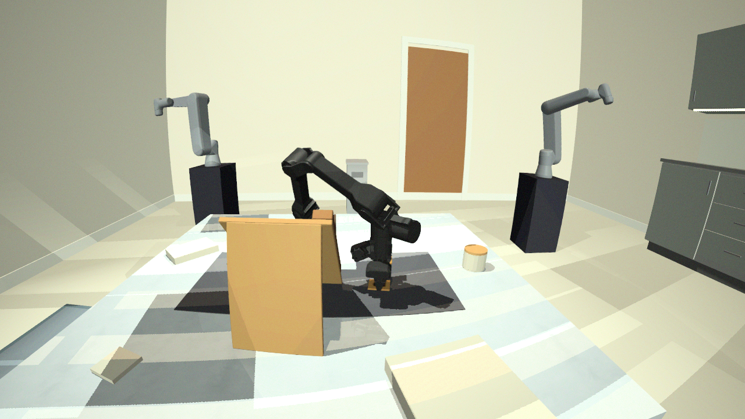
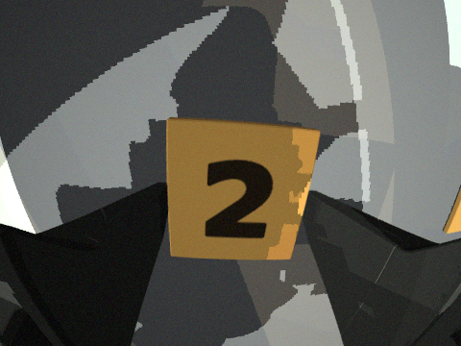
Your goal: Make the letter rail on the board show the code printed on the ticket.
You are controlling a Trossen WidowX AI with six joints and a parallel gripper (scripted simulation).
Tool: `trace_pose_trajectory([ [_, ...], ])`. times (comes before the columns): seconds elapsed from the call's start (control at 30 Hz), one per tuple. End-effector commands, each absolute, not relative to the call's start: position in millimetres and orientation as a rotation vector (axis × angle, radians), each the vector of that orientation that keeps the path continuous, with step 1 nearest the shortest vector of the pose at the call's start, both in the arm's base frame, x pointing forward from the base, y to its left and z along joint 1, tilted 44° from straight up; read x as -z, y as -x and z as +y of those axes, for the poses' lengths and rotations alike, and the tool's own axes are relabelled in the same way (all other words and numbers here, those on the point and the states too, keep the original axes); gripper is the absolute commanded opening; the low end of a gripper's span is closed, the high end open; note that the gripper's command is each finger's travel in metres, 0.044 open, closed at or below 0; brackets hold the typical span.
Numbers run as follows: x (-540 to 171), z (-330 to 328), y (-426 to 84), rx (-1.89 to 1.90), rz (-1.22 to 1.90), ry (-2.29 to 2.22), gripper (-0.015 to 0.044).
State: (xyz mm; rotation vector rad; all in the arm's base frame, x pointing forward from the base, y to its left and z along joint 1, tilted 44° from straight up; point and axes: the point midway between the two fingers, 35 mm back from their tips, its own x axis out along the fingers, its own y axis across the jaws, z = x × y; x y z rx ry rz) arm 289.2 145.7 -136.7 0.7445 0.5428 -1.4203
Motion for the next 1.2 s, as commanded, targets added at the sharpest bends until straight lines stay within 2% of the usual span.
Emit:
trace_pose_trajectory([
  [0.0, 134.3, 148.0, -288.9, 1.424, 0.544, -0.750, 0.0000],
  [0.8, 124.0, 155.6, -287.5, 1.419, 0.545, -0.744, 0.0000],
  [1.17, 98.7, 175.3, -301.2, 1.266, 0.698, -0.709, 0.0000],
])
